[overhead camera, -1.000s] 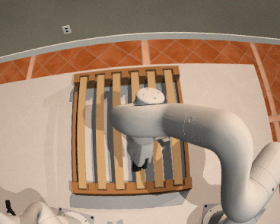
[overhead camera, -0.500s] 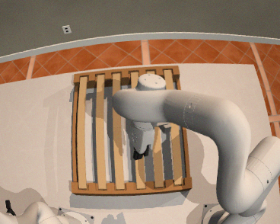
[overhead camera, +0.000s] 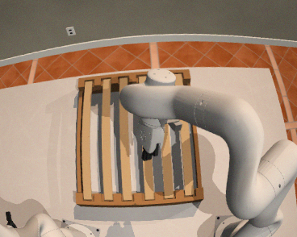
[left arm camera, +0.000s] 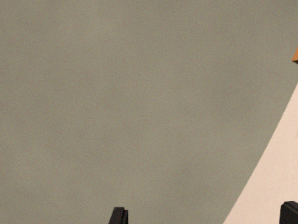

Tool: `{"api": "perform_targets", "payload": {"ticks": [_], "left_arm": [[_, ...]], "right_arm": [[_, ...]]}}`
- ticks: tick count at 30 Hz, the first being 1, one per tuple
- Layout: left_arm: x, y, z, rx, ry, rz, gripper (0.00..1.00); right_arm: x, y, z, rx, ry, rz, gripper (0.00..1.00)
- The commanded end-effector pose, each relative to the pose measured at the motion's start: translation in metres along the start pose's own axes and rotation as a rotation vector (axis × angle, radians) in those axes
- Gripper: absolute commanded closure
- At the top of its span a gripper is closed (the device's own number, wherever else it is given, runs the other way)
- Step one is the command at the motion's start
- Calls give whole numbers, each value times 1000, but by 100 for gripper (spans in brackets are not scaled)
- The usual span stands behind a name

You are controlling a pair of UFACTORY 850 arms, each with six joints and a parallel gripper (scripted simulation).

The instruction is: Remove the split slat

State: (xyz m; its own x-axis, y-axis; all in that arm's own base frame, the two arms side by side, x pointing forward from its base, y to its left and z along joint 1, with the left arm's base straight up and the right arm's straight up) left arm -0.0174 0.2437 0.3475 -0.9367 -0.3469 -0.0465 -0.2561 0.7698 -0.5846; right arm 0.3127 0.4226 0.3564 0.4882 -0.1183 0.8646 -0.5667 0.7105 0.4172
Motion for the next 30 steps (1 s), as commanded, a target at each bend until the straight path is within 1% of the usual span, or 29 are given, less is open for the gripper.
{"api": "perform_targets", "payload": {"ticks": [1, 13, 14, 16, 18, 30], "left_arm": [[0, 0, 0, -1, 0, 0, 0], [0, 0, 0, -1, 0, 0, 0], [0, 0, 0, -1, 0, 0, 0], [0, 0, 0, -1, 0, 0, 0], [0, 0, 0, -1, 0, 0, 0], [0, 0, 0, -1, 0, 0, 0]], "right_arm": [[14, -10, -15, -1, 2, -1, 100], [14, -10, -15, -1, 2, -1, 100], [12, -1, -7, -165, -158, 158, 100], [12, -1, -7, -172, -164, 164, 100], [12, 1, -6, -206, -198, 198, 100], [12, 1, -6, -206, -198, 198, 100]]}}
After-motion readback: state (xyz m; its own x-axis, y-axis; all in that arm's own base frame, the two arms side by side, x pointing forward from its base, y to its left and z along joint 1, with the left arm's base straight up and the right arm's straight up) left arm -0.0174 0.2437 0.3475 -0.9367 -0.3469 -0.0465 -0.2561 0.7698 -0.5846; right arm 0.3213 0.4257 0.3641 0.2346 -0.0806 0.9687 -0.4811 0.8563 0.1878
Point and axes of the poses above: on each arm, the point where the finger pads meet when closed, its own x axis back along the fingers, its own z axis across the jaws, y = z × x, the point moved 5 cm from there along x, back along the fingers, and after that the axes turned 11 degrees about x, right-handed, at the moved point
